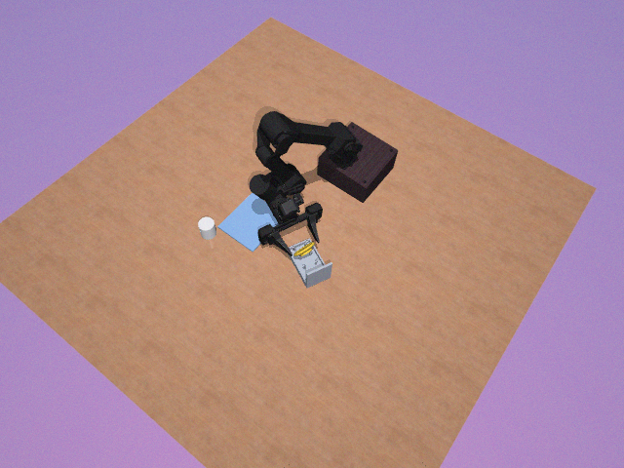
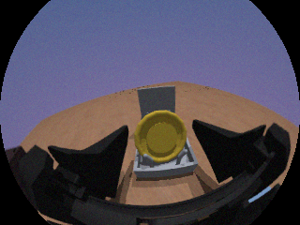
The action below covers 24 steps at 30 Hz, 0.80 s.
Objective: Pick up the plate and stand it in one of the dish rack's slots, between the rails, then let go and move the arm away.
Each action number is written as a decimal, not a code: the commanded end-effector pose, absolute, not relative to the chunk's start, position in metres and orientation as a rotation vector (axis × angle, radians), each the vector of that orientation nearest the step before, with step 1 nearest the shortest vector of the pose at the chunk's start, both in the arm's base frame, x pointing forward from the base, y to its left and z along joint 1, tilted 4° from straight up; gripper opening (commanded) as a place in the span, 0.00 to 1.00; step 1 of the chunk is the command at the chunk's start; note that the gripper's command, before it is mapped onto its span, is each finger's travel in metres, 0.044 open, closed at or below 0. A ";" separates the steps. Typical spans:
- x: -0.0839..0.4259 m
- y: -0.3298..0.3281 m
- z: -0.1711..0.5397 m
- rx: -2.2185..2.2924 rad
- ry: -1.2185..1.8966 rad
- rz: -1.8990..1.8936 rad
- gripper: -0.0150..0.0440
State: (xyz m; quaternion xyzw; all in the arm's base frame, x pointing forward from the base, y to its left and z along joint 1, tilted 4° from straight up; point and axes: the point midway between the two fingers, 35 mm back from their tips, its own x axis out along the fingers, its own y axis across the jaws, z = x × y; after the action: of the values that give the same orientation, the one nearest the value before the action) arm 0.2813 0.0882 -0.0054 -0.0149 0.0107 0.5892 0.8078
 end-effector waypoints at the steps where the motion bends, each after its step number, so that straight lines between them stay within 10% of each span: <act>1: 0.281 0.088 -0.005 -0.032 0.023 1.260 0.93; 24: 0.315 0.072 0.110 0.044 0.052 1.139 0.93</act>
State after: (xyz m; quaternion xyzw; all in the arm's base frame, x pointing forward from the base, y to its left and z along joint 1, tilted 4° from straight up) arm 0.2990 0.0763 0.1069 0.0153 0.0153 0.5616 0.8271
